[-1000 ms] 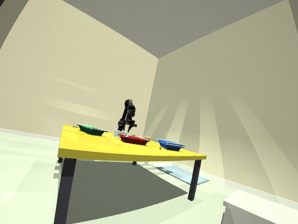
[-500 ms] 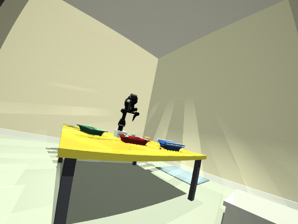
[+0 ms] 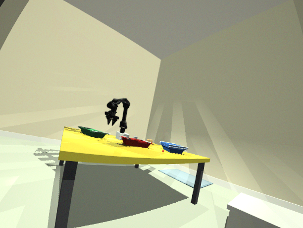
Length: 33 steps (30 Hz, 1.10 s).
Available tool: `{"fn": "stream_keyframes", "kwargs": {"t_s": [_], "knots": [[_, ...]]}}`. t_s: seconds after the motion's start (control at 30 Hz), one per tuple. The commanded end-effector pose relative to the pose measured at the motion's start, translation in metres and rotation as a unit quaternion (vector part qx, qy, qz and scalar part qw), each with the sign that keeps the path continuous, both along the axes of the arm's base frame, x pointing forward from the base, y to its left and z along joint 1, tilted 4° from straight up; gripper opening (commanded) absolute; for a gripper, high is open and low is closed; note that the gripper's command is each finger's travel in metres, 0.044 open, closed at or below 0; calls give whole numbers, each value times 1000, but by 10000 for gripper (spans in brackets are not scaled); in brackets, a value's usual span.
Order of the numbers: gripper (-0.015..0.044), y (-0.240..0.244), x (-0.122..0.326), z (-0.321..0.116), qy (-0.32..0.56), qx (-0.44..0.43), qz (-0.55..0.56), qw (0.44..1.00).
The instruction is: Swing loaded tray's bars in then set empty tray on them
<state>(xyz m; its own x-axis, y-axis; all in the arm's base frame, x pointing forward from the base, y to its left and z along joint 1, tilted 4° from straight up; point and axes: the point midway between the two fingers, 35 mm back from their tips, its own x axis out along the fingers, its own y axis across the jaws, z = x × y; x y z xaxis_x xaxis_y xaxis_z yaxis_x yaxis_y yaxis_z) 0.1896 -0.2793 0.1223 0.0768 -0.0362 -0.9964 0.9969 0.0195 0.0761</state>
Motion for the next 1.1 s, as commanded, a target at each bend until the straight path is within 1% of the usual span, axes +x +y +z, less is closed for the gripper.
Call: {"fn": "stream_keyframes", "kwargs": {"t_s": [0.0,0.13,0.27,0.33,0.4,0.8,1.07], "knots": [[440,-20,-63,-22,-10,15,-206,978],[440,-25,-121,-42,-14,28,-386,922],[440,-18,-175,-61,-18,39,-554,832],[440,-12,-195,-68,-20,44,-611,790],[440,-11,-199,-70,-20,44,-623,781],[440,-11,-199,-72,-20,44,-623,781],[440,-16,-195,-106,-21,44,-623,781]]}}
